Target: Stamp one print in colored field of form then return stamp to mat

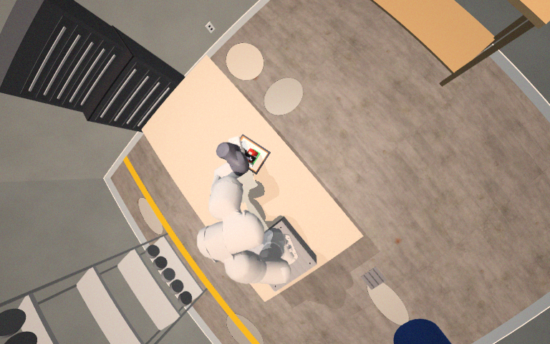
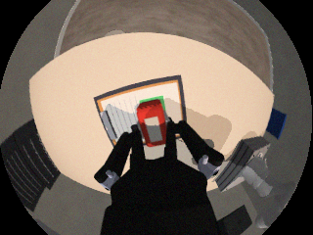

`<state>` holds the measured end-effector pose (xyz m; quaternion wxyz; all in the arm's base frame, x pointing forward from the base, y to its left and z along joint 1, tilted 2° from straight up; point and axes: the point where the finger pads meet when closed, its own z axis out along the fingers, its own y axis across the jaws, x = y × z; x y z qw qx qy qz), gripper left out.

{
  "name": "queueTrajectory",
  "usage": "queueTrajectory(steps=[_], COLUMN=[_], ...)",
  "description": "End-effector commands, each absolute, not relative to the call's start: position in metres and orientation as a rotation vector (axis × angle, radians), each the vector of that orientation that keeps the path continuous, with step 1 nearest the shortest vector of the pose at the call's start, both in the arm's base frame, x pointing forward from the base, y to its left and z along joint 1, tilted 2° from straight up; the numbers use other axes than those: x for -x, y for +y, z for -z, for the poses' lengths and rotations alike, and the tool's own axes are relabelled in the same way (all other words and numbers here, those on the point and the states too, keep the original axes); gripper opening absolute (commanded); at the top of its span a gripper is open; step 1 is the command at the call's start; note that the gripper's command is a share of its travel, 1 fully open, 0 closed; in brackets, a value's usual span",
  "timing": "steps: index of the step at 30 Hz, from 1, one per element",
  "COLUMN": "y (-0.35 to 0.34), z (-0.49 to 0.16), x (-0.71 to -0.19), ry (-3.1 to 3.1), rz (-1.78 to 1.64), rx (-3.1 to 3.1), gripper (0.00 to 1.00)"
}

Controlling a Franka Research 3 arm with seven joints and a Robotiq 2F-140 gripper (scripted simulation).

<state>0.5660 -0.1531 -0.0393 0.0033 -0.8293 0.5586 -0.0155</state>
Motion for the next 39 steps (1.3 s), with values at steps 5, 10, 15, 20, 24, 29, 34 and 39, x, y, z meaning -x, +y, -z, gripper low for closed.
queueTrajectory(steps=[5, 10, 15, 20, 24, 29, 34, 39], y=[-0.154, -0.154, -0.154, -0.154, -0.154, -0.152, -0.151, -0.151], z=[0.025, 0.021, 0.021, 0.021, 0.021, 0.002, -0.014, -0.016], x=[-0.564, -0.564, -0.564, -0.564, -0.564, -0.562, -0.559, -0.559], ry=[1.754, 1.754, 1.754, 1.754, 1.754, 1.754, 1.754, 1.754], rz=[0.044, 0.044, 0.044, 0.044, 0.044, 0.044, 0.044, 0.044], rx=[2.597, 2.597, 2.597, 2.597, 2.597, 2.597, 2.597, 2.597], gripper=[0.18, 0.18, 0.18, 0.18, 0.18, 0.18, 0.18, 0.18])
